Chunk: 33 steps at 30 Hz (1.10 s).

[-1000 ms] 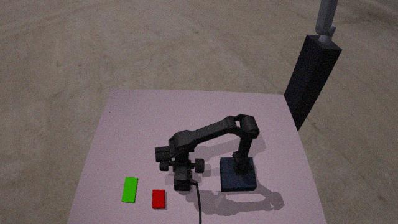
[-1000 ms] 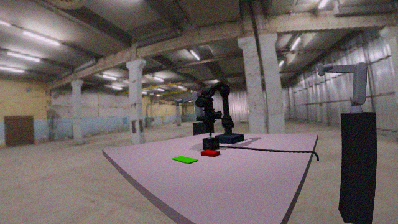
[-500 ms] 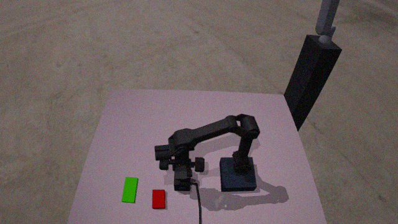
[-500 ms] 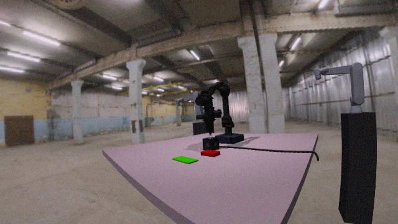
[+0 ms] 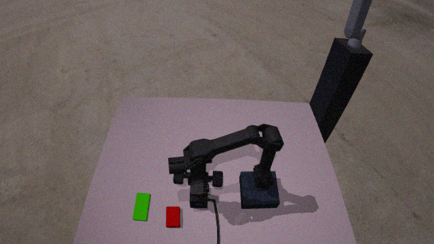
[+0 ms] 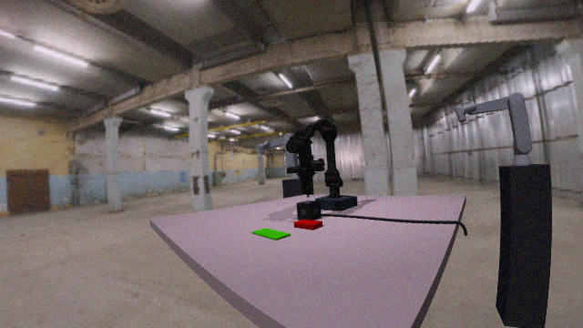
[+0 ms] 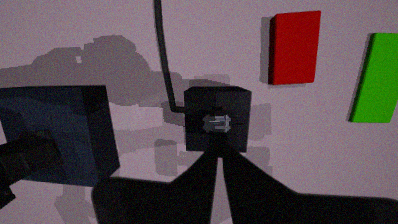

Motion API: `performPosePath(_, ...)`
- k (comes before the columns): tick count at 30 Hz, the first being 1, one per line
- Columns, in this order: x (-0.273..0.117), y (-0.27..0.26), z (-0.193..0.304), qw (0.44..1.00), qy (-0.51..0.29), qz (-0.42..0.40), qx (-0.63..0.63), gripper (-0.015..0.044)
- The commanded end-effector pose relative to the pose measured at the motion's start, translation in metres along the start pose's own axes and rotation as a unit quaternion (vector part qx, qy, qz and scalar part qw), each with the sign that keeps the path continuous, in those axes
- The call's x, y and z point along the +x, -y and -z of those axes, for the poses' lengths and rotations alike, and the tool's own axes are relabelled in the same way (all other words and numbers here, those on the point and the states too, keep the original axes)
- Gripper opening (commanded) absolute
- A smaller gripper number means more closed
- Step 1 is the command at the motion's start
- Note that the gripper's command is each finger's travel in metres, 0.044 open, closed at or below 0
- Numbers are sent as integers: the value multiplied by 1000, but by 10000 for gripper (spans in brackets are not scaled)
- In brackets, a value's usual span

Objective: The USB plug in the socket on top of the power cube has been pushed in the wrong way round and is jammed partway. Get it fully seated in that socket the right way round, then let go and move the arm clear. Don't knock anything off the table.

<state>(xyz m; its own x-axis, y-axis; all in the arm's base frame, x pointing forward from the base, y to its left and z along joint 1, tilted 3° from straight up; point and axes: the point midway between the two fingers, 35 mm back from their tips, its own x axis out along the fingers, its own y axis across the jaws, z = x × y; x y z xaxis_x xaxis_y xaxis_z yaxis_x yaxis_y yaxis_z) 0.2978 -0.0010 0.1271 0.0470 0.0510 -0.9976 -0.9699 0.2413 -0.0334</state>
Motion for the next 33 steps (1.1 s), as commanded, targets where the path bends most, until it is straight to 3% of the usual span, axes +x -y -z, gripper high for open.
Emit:
performPosePath(1, 0, 0, 0, 1000, 0, -1, 30, 0)
performPosePath(17, 1, -1, 0, 970, -1, -1, 242, 0)
performPosePath(33, 1, -1, 0, 899, -1, -1, 439, 0)
